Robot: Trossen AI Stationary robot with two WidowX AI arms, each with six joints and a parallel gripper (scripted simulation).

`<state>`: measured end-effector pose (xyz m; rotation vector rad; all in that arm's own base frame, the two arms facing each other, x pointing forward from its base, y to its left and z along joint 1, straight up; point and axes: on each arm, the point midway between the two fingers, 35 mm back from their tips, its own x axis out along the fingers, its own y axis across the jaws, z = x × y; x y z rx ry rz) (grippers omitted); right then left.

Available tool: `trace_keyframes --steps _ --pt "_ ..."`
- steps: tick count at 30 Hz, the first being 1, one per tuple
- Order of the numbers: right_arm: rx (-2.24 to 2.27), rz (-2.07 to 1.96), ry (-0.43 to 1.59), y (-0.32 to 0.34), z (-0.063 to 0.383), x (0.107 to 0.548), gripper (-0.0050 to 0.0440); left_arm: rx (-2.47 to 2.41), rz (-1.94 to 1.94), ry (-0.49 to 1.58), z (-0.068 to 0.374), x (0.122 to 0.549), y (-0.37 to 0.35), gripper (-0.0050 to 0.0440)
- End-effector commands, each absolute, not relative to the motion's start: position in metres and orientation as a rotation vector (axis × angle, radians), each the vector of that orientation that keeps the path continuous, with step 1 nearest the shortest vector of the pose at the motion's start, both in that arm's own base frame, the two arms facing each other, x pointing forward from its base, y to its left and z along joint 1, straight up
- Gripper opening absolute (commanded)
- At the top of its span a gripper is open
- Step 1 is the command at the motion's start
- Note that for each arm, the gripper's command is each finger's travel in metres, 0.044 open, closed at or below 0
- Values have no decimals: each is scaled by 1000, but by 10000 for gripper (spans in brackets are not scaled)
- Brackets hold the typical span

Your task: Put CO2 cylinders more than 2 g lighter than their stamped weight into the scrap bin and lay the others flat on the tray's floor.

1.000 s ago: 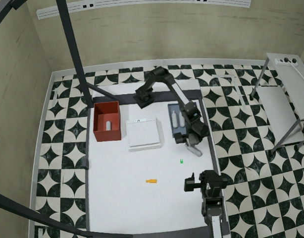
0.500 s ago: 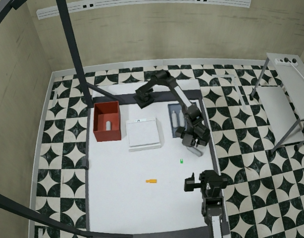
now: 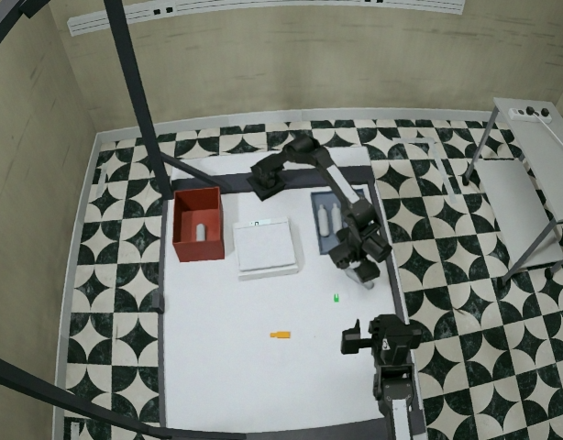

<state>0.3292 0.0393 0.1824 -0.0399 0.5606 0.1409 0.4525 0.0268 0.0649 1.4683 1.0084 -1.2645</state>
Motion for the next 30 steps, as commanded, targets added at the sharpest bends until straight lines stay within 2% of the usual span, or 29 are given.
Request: trace_keyframes --steps 1,16,23,30 --pt "-40 142 537 39 191 330 440 1549 -1327 947 75 458 28 252" --pt "-40 142 537 39 191 330 440 2006 -1906 455 66 456 27 252" --pt "-40 142 537 39 191 330 440 2070 -2002 341 64 455 26 252" --pt "-40 142 537 39 191 330 440 2076 -2023 322 63 450 25 252"
